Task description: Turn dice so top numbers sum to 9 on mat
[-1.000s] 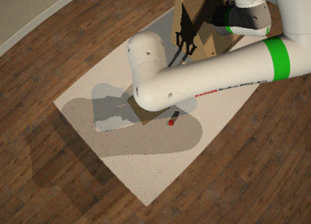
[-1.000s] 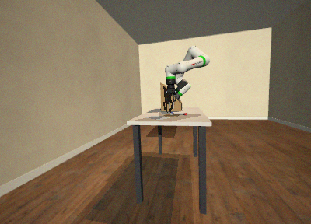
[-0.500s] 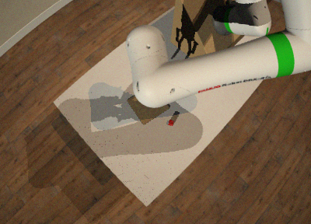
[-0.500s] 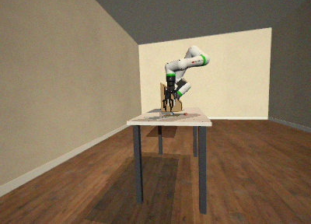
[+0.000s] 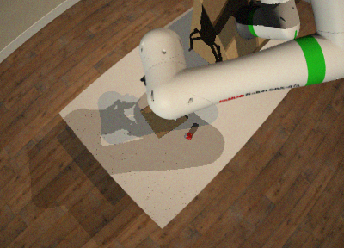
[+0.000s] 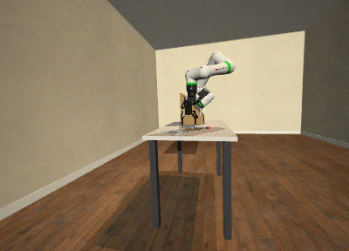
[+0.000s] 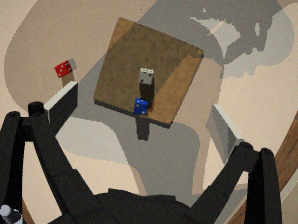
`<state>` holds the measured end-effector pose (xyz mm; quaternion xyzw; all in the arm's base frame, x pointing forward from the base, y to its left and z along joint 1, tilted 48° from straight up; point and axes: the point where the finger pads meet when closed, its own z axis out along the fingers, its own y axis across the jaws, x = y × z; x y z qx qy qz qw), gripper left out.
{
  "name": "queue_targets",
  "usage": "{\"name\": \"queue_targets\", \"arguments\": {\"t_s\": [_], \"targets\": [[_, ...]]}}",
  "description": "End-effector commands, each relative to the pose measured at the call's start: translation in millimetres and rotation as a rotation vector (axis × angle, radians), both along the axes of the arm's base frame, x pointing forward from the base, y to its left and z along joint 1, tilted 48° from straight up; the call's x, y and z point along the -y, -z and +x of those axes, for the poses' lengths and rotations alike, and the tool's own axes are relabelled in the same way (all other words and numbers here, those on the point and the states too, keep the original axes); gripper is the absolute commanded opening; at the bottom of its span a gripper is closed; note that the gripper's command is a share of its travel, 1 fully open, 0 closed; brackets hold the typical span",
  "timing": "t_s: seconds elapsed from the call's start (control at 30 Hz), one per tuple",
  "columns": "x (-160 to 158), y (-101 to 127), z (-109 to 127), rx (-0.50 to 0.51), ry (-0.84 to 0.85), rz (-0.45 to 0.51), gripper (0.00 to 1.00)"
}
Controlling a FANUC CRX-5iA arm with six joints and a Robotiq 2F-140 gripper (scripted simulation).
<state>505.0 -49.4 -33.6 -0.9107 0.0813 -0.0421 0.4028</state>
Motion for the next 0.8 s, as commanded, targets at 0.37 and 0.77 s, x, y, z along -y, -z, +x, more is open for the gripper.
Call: {"name": "queue_targets", "arguments": {"t_s": [0.37, 0.77], "targets": [[-4, -4, 1, -0.079, 0.074, 0.014, 1.00], [-21, -19, 6, -0.401, 0.372, 0.075, 1.00]]}}
